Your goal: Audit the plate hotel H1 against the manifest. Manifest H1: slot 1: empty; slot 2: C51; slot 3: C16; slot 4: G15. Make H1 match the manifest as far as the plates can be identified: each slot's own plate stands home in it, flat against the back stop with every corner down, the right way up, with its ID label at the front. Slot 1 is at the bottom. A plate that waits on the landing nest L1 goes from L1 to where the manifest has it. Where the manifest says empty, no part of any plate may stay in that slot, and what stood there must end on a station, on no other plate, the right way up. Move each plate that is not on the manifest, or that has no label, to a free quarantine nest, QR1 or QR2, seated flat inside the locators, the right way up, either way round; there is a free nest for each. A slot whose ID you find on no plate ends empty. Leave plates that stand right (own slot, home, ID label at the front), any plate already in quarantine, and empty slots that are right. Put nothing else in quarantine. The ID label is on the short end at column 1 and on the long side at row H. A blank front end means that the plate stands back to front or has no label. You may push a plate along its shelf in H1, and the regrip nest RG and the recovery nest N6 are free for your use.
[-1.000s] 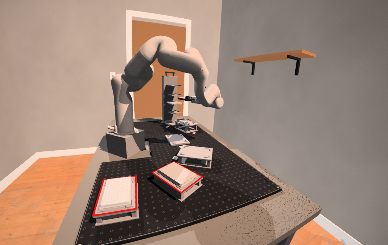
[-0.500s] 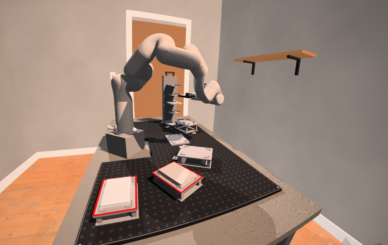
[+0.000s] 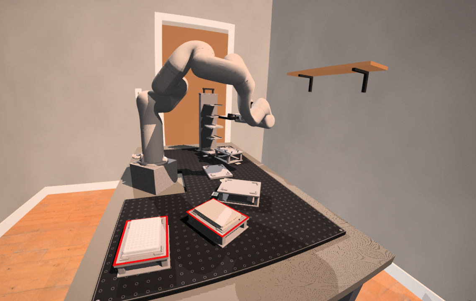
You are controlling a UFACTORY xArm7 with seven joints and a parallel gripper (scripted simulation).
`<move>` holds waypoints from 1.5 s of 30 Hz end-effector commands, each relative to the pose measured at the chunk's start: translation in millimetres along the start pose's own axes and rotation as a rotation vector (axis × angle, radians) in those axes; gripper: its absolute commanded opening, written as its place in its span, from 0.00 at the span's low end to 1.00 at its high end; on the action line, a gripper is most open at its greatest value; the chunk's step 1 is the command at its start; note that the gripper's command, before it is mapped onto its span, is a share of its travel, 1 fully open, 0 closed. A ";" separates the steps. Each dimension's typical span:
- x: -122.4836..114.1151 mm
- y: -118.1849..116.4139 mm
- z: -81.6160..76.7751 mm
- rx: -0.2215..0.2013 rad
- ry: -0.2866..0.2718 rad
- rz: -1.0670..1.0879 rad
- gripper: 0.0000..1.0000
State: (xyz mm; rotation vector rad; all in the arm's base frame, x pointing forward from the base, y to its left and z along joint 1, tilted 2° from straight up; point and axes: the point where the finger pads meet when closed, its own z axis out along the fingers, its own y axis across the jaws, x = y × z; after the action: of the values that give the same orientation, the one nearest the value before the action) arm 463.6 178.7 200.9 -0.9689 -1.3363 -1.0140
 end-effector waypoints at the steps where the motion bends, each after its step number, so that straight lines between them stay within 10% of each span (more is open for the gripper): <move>1: 1.6 0.6 3.9 0.001 -0.001 -0.004 0.00; 45: 1.6 0.6 54.6 0.001 -0.001 -0.004 0.00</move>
State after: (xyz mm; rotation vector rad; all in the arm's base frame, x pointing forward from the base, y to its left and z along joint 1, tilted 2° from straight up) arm 448.3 228.4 201.8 -0.9678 -1.3367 -1.0133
